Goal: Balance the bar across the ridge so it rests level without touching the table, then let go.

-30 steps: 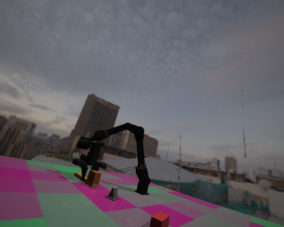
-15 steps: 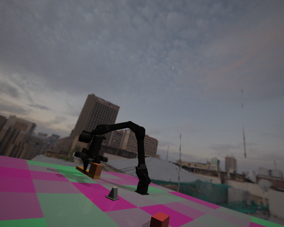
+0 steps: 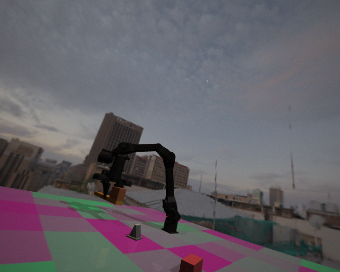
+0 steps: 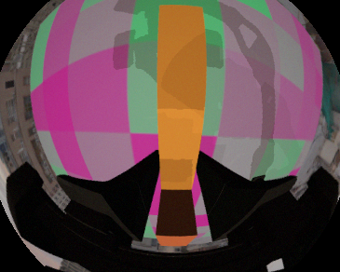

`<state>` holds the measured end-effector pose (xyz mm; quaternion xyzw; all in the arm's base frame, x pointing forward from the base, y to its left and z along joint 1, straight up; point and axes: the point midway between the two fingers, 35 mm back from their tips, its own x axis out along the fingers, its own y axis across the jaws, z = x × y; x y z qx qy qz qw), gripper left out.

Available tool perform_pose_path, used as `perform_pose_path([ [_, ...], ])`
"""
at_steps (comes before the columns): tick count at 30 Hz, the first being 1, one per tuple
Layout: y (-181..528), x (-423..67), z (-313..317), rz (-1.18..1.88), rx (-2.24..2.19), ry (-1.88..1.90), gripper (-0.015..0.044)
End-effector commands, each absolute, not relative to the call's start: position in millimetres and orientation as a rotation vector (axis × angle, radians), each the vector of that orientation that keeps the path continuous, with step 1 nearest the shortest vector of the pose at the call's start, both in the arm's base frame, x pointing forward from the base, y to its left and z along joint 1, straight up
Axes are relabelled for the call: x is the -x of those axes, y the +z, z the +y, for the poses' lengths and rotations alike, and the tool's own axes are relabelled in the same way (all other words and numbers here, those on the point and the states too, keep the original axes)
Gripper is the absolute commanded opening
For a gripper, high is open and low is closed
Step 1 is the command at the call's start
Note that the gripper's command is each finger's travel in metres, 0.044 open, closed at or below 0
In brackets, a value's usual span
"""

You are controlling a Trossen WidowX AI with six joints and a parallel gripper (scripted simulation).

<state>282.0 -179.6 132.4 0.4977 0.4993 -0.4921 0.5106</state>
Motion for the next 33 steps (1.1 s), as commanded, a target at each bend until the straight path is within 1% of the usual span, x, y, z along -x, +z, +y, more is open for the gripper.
perform_pose_path([
  [1,144.3,-282.3,-180.4,1.182,-1.198,-1.186,0.0],
  [18,145.8,-292.1,-119.1,1.225,-1.137,-1.119,0.0],
  [33,145.9,-290.2,-59.5,1.267,-1.073,-1.05,0.0],
])
